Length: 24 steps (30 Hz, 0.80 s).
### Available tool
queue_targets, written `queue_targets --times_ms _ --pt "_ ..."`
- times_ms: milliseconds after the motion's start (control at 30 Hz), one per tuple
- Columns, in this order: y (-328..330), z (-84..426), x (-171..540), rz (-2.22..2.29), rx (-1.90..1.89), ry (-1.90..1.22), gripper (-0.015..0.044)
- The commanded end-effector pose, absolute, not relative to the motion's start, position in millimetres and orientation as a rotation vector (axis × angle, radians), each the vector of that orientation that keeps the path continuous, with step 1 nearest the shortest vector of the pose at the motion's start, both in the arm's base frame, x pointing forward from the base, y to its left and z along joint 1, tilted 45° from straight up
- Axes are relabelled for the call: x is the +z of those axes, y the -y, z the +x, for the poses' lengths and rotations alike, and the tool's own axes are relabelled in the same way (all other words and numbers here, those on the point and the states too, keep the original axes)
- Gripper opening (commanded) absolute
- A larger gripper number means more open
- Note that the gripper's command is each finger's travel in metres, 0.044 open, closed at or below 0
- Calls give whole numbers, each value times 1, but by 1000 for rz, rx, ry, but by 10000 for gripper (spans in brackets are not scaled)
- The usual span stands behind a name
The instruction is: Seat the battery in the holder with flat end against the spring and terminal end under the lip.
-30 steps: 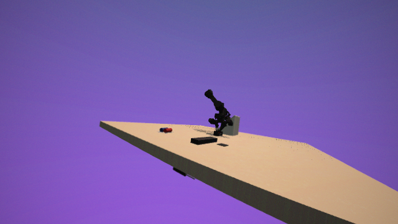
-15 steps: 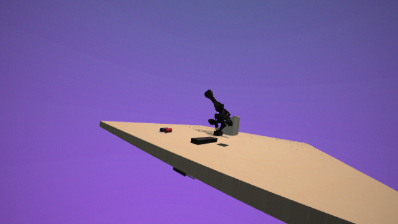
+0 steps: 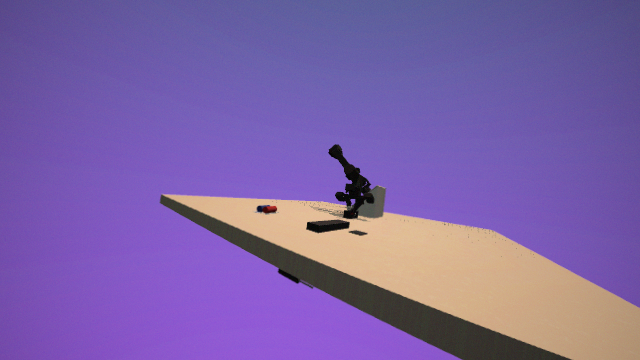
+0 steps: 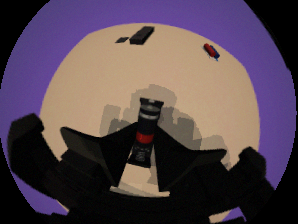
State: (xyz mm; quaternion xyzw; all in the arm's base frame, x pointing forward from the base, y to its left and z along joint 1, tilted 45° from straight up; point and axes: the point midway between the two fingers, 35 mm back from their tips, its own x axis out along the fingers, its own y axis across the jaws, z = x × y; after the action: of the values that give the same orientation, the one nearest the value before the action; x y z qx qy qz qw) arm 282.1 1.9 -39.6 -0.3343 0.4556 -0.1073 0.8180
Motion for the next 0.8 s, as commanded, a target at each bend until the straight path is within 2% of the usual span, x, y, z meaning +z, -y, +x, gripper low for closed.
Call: queue_targets --times_ms 0,767 --pt "0 276 -41 -713 -230 -977 79" --pt "1 266 -41 -710 -225 -986 79"
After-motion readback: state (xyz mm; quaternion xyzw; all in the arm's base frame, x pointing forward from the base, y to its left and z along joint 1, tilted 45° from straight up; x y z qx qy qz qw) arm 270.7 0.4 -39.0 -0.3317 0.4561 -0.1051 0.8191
